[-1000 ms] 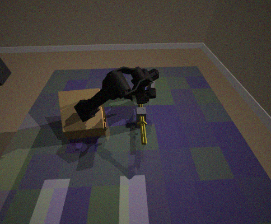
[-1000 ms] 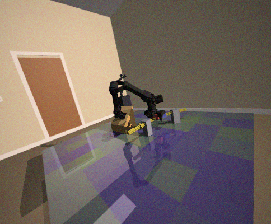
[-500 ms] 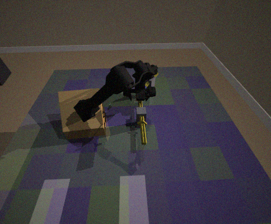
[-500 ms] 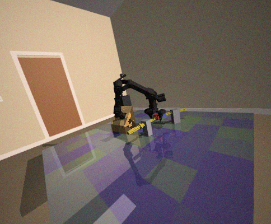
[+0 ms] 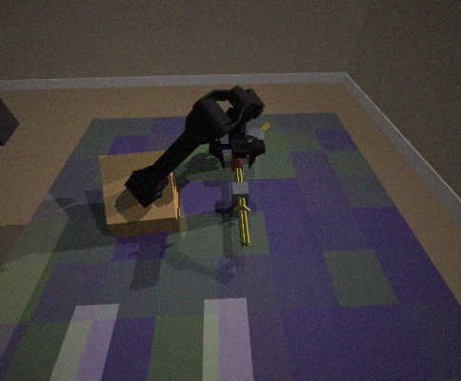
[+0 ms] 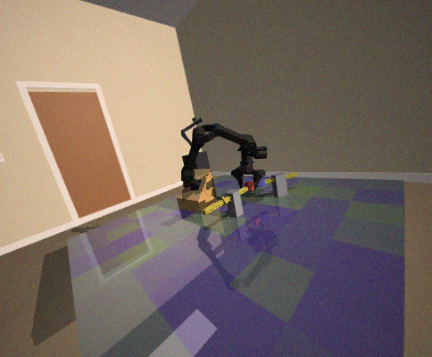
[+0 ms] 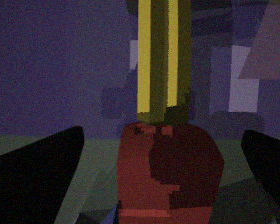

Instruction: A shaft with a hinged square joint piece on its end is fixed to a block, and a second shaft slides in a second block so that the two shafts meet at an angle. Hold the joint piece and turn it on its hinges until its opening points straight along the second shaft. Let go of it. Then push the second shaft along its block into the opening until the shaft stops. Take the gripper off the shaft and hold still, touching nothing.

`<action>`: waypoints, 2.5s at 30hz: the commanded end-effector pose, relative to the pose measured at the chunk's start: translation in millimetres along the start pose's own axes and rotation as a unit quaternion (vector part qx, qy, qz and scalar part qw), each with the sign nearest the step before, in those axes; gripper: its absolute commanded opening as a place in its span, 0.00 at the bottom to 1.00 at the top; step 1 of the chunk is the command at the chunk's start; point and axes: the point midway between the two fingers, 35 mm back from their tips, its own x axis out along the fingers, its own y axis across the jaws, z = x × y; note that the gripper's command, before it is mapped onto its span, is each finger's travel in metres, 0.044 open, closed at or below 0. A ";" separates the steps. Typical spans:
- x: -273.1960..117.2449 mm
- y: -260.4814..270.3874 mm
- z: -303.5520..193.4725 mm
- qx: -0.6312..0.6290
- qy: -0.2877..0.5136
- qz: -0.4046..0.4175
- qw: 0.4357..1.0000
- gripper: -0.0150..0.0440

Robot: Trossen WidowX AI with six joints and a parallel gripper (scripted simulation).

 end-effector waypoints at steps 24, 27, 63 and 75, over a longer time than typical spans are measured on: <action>-65.8 5.8 11.2 -0.367 0.046 0.020 0.929 1.00; -74.5 5.6 13.5 -0.414 0.051 0.025 0.909 1.00; -85.9 0.7 90.8 -0.708 0.070 0.070 0.699 1.00; -81.2 0.9 90.3 -0.577 0.081 0.057 0.811 1.00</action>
